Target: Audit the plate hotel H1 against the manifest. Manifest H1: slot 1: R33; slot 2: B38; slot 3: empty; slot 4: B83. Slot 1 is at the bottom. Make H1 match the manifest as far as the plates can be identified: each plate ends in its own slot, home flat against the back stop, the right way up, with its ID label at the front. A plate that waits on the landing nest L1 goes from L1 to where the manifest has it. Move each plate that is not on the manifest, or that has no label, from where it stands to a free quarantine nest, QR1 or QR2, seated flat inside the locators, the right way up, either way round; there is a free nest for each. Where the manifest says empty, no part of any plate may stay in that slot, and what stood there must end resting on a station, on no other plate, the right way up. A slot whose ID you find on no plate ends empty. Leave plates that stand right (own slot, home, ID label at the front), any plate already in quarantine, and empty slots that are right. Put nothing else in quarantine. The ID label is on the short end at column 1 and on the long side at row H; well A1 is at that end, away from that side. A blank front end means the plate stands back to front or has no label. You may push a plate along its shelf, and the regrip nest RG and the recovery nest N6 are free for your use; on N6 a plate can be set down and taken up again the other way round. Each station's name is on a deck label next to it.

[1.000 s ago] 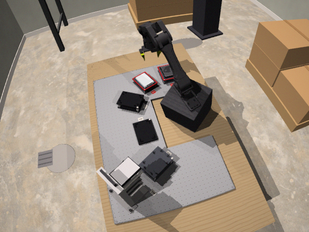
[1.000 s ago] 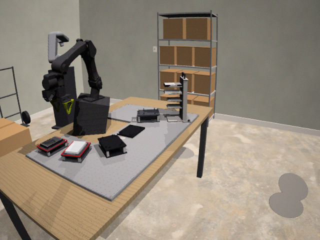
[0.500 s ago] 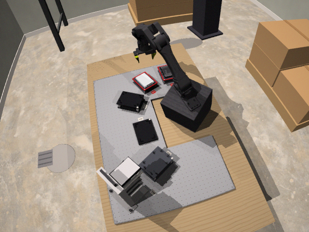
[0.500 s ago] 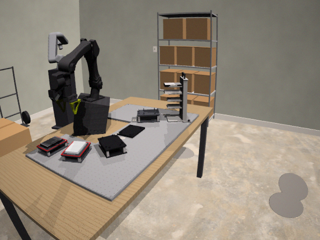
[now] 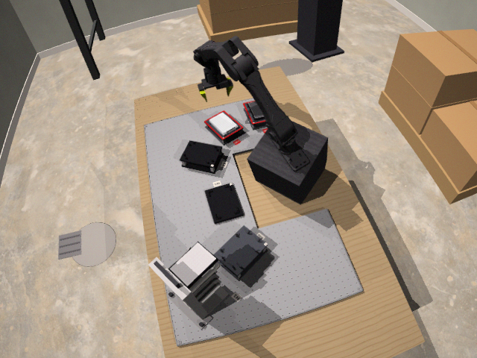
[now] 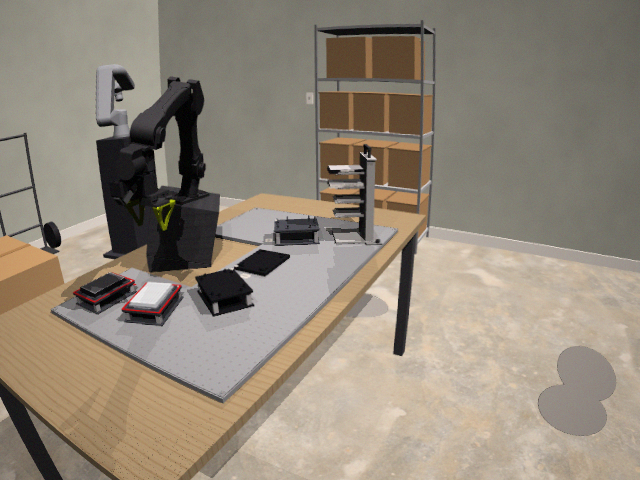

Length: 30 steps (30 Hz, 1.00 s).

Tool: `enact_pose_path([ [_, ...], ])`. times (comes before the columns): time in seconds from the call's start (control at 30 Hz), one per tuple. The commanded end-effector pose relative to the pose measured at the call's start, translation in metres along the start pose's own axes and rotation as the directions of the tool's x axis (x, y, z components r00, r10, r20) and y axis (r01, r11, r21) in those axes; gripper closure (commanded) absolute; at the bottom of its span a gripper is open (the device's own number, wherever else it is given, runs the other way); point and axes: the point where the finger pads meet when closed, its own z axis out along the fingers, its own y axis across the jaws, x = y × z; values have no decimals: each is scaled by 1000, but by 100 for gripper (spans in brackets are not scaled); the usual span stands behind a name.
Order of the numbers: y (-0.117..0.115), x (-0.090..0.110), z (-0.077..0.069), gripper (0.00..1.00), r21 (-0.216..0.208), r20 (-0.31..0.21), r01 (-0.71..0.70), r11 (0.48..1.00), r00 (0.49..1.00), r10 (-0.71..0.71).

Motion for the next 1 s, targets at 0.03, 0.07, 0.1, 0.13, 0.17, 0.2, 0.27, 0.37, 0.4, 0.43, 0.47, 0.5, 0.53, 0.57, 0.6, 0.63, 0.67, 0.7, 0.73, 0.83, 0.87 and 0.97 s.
enact_pose_path([
  [0.03, 22, -1, -19, 0, -23, 44, -5, 1000, 999, 6],
  [0.07, 20, 6, -9, 0, -24, 31, 6, 1000, 999, -5],
  [0.1, 22, 9, -9, 0, -30, 35, 22, 999, 999, -20],
  [0.13, 22, 9, -9, 0, -30, 35, 22, 999, 999, -20],
  [0.17, 22, 9, -9, 0, -30, 35, 22, 999, 999, -20],
  [0.2, 18, 8, -11, 0, -38, 43, 30, 999, 999, -28],
  [0.27, 28, 17, -9, 0, -47, 48, 79, 996, 996, -77],
  [0.37, 35, 24, -9, 0, -63, 60, 125, 990, 991, -122],
  [0.4, 37, 27, -8, 0, -69, 65, 141, 988, 989, -136],
  [0.43, 39, 29, -8, 0, -74, 69, 156, 985, 986, -151],
  [0.47, 41, 32, -8, 0, -79, 74, 171, 982, 983, -165],
  [0.5, 43, 35, -8, 0, -84, 79, 186, 979, 981, -180],
  [0.53, 46, 37, -8, 0, -89, 83, 201, 975, 977, -194],
  [0.57, 48, 40, -8, 0, -94, 88, 217, 972, 974, -209],
  [0.6, 50, 42, -8, 0, -99, 93, 232, 968, 970, -223],
  [0.63, 52, 45, -8, 0, -104, 98, 247, 963, 967, -237],
  [0.67, 54, 47, -8, 0, -109, 103, 262, 959, 963, -251],
  [0.7, 54, 47, -8, 0, -109, 103, 262, 959, 963, -251],
  [0.73, 54, 47, -8, 0, -109, 103, 262, 959, 963, -251],
  [0.83, 61, 55, -8, 0, -122, 118, 306, 944, 949, -293],
  [0.87, 63, 58, -8, 0, -127, 124, 321, 939, 944, -306],
  [0.97, 69, 65, -8, 0, -140, 140, 365, 921, 928, -346],
])
